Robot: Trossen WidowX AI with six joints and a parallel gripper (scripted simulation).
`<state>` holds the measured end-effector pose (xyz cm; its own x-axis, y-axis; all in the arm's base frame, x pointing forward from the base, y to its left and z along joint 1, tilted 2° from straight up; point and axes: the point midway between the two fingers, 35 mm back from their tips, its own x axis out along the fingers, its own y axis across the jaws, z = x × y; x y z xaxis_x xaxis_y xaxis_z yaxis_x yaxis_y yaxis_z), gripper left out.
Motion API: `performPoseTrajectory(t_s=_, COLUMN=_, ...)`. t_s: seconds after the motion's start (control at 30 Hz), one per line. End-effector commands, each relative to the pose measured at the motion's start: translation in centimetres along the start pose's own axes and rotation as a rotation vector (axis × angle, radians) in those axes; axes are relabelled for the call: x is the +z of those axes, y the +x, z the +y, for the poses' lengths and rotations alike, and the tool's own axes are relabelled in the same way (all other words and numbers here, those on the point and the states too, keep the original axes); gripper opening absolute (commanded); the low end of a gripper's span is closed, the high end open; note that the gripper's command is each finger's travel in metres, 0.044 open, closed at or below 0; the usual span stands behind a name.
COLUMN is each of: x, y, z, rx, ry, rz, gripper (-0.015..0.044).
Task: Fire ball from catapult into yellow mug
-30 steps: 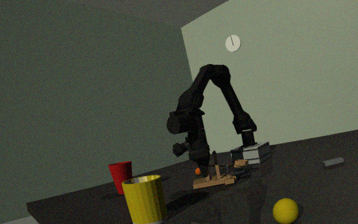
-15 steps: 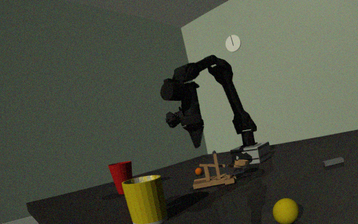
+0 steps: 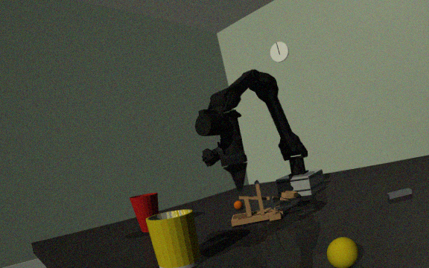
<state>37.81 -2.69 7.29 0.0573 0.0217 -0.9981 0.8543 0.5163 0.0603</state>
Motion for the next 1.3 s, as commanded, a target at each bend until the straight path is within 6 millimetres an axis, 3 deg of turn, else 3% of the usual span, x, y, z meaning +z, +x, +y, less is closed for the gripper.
performPoseTrajectory(t_s=0.0, x=-0.2, y=1.1, z=-0.2, rx=-0.005, ry=-0.001, rz=0.008, gripper=0.0440)
performPoseTrajectory(t_s=1.23, x=-0.3, y=6.5, z=-0.1, rx=-0.005, ry=-0.001, rz=0.009, gripper=0.0440)
performPoseTrajectory(t_s=1.27, x=-0.1, y=6.1, z=0.0, rx=-0.003, ry=-0.004, rz=0.003, gripper=0.0414)
